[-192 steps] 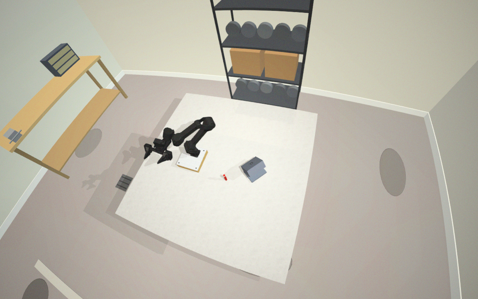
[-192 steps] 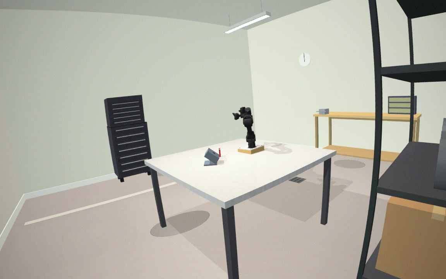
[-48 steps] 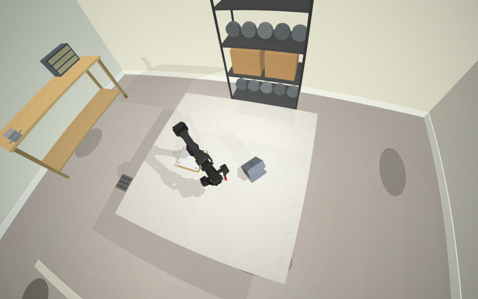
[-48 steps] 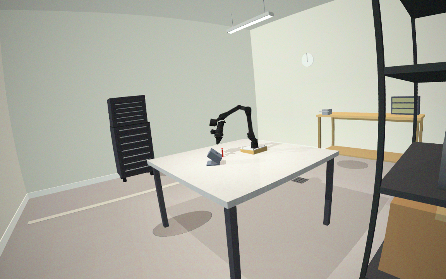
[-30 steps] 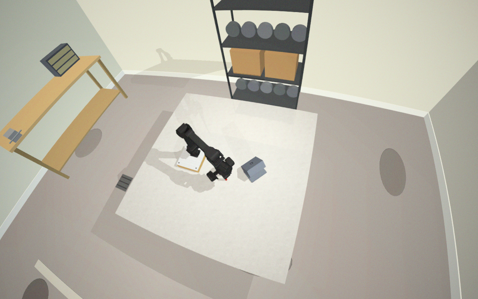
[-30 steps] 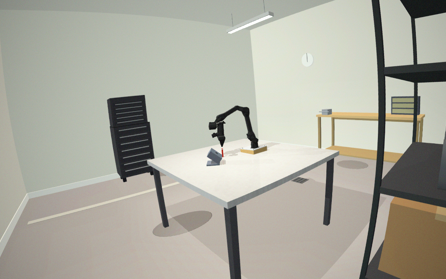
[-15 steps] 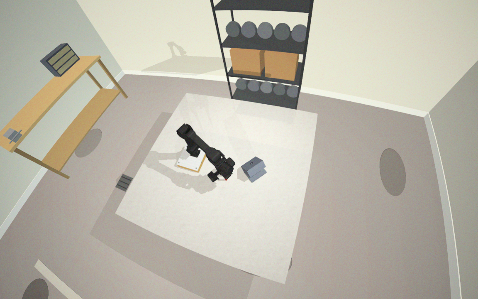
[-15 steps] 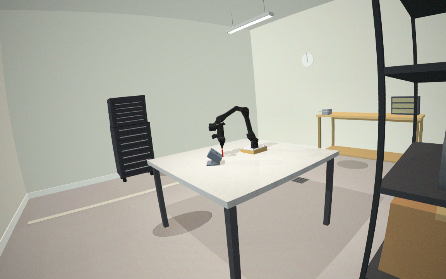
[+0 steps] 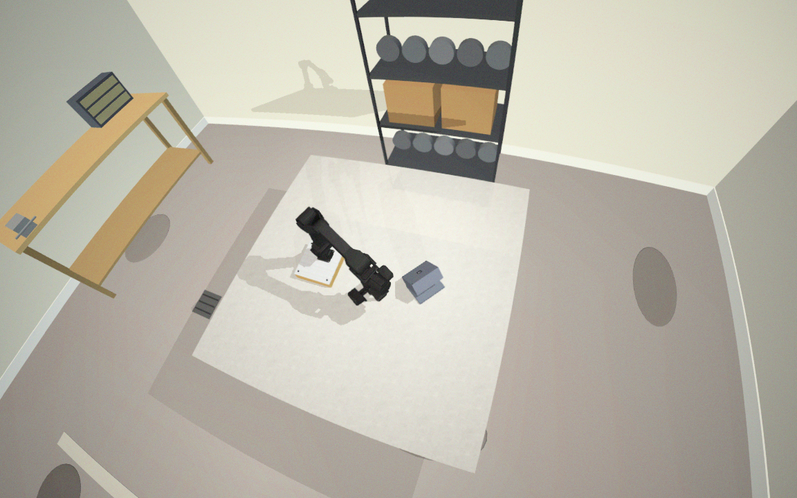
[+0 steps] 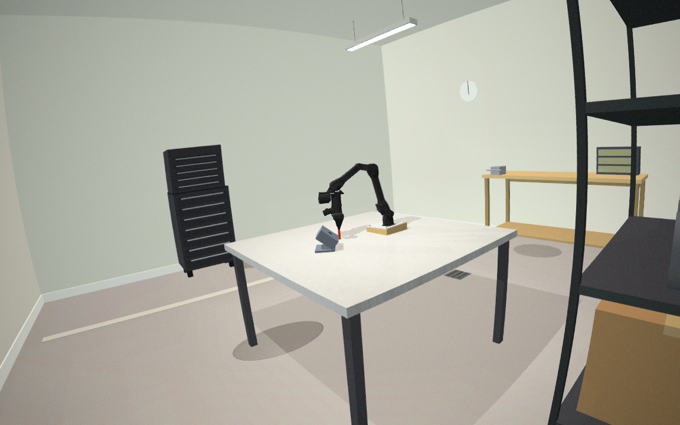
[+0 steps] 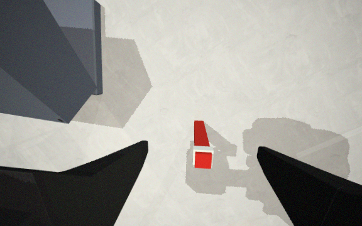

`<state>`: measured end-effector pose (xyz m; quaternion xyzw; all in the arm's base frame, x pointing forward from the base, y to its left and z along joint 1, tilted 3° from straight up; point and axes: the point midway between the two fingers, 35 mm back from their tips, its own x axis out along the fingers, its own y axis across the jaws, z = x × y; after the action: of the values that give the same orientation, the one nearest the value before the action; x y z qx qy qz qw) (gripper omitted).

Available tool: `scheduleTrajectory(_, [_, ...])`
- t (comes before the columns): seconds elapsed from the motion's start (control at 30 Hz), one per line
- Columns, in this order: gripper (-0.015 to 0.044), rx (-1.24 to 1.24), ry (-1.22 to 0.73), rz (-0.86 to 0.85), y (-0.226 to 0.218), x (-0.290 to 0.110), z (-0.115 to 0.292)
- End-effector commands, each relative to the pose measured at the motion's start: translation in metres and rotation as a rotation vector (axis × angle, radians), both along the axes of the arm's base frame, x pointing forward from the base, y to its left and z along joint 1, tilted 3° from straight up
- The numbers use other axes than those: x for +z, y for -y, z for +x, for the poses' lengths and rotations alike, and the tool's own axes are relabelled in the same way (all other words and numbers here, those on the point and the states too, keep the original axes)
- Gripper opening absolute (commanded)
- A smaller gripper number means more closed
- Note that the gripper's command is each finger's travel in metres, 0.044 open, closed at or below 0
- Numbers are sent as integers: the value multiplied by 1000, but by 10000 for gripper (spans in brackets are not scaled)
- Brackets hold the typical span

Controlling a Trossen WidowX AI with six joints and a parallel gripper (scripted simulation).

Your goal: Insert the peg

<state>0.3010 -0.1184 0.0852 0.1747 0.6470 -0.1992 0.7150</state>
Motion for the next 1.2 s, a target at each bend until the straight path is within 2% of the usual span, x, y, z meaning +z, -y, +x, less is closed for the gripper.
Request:
scheduleTrajectory(0.0, [440, 4, -16, 2, 0, -12, -1])
scheduleTrajectory(0.67, [440, 4, -16, 2, 1, -32, -1])
scheduleTrajectory(1.17, [46, 0, -6, 2, 0, -28, 0])
